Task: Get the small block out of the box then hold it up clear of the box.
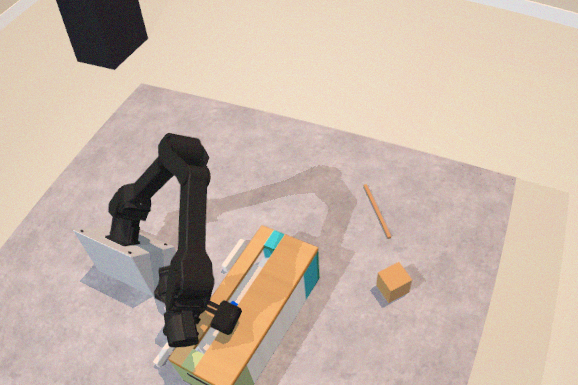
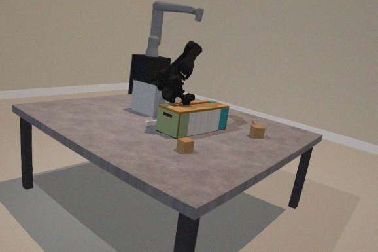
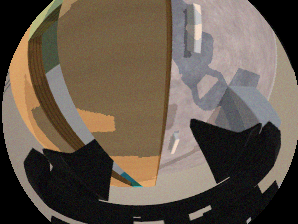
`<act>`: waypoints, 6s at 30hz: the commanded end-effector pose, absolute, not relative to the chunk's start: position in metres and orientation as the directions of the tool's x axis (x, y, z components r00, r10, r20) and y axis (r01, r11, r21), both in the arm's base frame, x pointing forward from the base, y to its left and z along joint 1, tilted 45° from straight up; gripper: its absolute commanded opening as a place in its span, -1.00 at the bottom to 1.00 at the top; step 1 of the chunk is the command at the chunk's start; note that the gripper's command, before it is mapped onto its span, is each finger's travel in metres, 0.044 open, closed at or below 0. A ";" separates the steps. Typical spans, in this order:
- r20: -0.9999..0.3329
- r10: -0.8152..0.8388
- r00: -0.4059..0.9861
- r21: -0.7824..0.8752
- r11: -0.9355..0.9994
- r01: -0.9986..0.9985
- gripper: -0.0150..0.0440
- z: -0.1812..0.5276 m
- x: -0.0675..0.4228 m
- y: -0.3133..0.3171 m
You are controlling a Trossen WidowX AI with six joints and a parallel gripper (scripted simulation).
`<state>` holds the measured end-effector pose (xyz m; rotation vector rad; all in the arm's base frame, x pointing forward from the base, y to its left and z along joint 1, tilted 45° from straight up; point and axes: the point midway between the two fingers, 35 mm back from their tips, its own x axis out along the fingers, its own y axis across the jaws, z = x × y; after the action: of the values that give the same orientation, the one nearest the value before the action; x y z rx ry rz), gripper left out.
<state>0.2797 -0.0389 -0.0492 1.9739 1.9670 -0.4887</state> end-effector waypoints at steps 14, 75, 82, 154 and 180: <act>-0.442 0.897 -0.004 -0.027 -0.009 1.000 0.86 -0.031 0.279 -0.017; -0.439 0.899 -0.004 -0.028 -0.009 1.000 0.86 0.006 0.280 0.021; -0.438 0.899 -0.004 -0.028 -0.009 1.000 0.86 0.011 0.280 0.026; -0.436 0.900 -0.005 -0.029 -0.009 1.000 0.86 0.046 0.282 0.061; -0.435 0.901 -0.005 -0.029 -0.009 1.000 0.86 0.064 0.283 0.080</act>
<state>0.2834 0.0775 0.0633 1.9814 1.9776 -0.4828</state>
